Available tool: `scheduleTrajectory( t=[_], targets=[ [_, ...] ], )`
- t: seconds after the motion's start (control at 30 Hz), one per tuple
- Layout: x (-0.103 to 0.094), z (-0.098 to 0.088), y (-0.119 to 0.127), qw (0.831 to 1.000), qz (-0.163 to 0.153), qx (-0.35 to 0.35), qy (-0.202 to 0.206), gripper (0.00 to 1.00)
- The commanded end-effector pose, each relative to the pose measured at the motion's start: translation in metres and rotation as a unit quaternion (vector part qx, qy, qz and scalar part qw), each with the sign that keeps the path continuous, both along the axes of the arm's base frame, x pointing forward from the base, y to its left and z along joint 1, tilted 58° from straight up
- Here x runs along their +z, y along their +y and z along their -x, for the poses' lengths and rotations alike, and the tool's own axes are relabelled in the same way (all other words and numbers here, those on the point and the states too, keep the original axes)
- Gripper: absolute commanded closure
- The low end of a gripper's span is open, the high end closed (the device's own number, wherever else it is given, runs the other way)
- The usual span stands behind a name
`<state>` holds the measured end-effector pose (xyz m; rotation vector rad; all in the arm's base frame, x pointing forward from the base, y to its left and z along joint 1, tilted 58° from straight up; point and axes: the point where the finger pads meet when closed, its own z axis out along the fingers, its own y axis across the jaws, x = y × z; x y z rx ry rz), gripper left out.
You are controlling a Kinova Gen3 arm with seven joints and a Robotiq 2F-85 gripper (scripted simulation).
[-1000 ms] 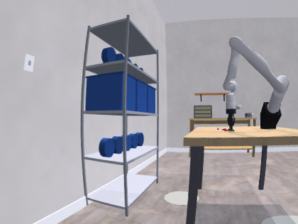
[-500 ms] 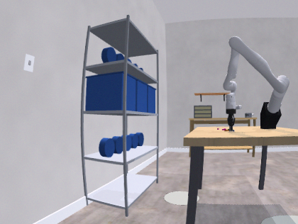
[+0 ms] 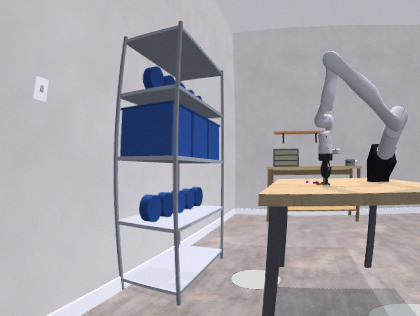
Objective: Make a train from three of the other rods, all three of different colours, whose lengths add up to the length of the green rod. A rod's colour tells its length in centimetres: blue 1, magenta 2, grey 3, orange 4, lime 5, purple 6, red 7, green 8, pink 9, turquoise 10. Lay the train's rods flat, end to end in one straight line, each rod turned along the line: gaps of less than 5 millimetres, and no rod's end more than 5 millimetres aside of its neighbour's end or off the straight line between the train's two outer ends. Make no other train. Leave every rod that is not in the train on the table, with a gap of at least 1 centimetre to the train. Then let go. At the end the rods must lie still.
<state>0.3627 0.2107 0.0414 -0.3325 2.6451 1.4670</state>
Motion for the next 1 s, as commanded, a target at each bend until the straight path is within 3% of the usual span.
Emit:
scheduleTrajectory(
  t=[0.0,0.5,0.97],
  targets=[
    [0.0000,-0.0005,-0.0006,1.000,0.000,-0.001,0.000,0.95],
    [0.0000,-0.0005,-0.0006,1.000,0.000,-0.001,0.000,0.76],
    [0.0009,-0.0005,-0.0020,1.000,0.000,-0.001,0.000,0.76]
  ],
)
